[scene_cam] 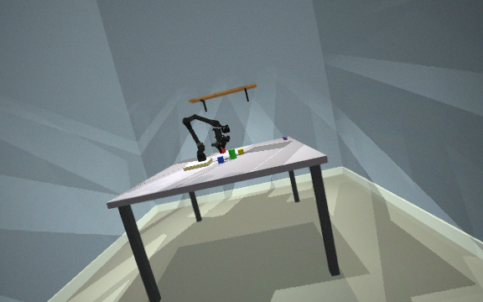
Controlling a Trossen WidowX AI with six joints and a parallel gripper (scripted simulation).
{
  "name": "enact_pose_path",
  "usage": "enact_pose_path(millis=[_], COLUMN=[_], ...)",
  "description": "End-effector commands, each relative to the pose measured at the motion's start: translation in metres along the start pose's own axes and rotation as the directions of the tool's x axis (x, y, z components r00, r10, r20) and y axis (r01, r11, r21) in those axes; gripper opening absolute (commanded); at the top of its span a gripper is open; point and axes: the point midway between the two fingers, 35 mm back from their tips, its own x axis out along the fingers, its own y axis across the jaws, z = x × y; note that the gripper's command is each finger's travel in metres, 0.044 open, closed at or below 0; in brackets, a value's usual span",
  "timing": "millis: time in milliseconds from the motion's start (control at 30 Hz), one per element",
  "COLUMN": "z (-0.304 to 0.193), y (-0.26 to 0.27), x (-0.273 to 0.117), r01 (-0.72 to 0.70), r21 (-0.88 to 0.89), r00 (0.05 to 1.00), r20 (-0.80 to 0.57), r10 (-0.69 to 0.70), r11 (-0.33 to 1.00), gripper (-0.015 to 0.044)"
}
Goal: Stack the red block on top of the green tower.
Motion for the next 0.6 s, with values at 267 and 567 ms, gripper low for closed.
enact_pose_path(millis=[267,567], z=[0.001,0.000], y=[0.001,0.001], x=[-0.055,-0.065], r01=[-0.007,-0.007], r21=[0.005,0.005], r00=[1.000,1.000], r20=[0.010,0.010], r10=[0.006,0.006], r11=[1.000,1.000], gripper=[0.0000,0.0000])
